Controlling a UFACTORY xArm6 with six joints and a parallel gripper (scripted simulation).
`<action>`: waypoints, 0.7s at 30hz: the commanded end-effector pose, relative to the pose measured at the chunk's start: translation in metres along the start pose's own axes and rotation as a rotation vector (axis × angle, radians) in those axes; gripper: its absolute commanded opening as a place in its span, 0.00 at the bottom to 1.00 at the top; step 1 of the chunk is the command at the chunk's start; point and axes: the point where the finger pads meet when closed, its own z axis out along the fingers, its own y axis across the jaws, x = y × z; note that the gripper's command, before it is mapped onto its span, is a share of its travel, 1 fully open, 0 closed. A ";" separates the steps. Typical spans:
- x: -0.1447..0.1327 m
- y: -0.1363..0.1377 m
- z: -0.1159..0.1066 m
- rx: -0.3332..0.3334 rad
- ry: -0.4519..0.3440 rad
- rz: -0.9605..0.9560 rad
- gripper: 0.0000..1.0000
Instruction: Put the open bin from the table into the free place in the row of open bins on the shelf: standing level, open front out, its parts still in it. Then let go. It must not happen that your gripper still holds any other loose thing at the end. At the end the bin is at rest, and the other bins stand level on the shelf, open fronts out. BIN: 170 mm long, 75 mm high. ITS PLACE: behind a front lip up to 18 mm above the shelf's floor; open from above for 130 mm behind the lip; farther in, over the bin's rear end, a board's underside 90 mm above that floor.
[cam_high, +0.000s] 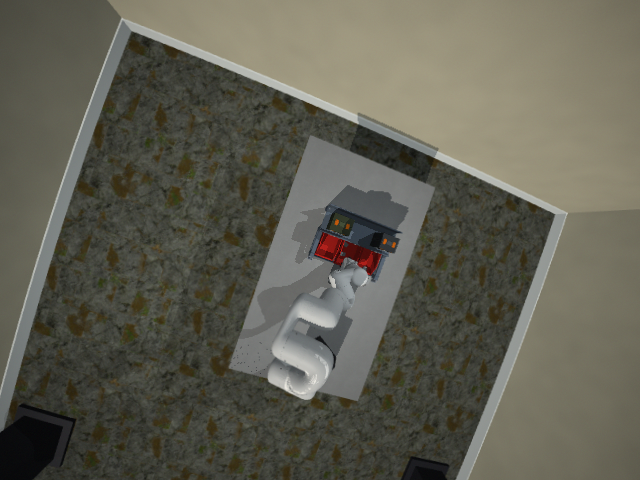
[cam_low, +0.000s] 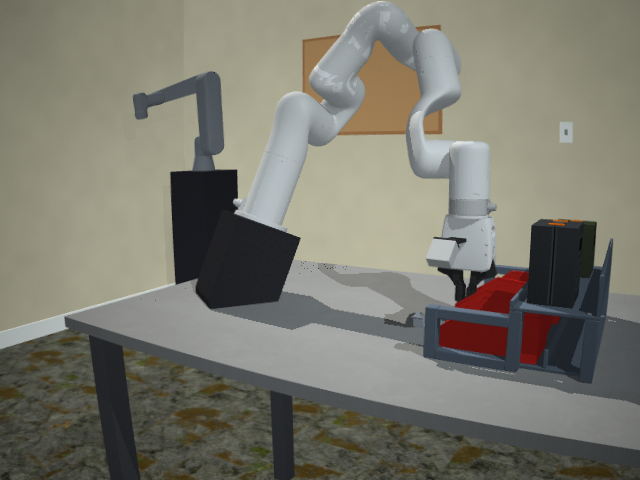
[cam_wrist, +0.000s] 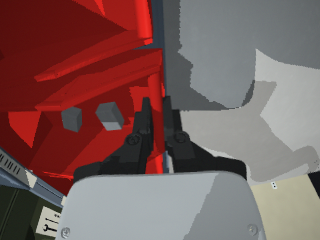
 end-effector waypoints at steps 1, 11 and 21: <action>0.000 -0.002 -0.001 0.003 0.001 0.000 0.00; 0.000 -0.012 -0.001 0.003 0.001 0.000 0.00; 0.000 -0.012 -0.001 0.003 0.001 0.000 0.00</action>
